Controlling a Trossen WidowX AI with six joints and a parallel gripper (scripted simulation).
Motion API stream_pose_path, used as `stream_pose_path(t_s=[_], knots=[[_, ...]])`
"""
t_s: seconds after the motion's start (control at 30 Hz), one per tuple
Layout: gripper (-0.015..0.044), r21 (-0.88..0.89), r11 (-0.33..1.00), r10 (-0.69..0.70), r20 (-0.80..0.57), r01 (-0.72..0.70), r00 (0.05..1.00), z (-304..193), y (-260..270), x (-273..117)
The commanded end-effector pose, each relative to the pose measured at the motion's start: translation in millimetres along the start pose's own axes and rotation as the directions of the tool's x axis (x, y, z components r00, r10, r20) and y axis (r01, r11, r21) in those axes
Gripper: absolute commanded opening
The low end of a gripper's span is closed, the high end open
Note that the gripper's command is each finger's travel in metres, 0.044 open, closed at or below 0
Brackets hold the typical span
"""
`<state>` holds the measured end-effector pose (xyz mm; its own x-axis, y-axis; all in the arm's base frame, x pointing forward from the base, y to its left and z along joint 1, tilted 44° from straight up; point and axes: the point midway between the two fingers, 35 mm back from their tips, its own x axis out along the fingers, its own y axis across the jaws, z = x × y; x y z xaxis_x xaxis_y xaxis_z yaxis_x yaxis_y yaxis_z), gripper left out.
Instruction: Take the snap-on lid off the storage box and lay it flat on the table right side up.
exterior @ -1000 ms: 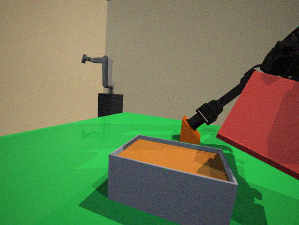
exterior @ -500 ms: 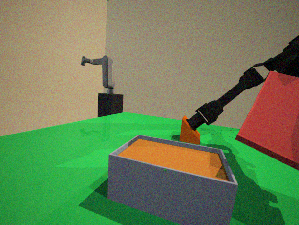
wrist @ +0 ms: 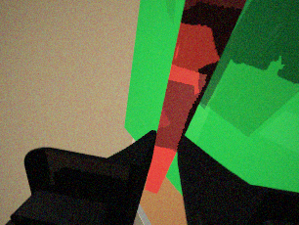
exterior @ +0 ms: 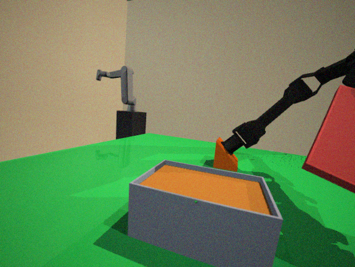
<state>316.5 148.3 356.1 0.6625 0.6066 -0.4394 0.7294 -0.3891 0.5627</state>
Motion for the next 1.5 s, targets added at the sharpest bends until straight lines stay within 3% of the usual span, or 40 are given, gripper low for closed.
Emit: stream_pose_path(t_s=[0.0,1.47], knots=[[0.0000,0.003,1.000,0.016,0.003,-0.016,1.000,-6.4,4.3,-2.0],[0.0000,0.004,1.000,0.017,0.001,-0.017,1.000,-2.0,-25.7,21.6]])
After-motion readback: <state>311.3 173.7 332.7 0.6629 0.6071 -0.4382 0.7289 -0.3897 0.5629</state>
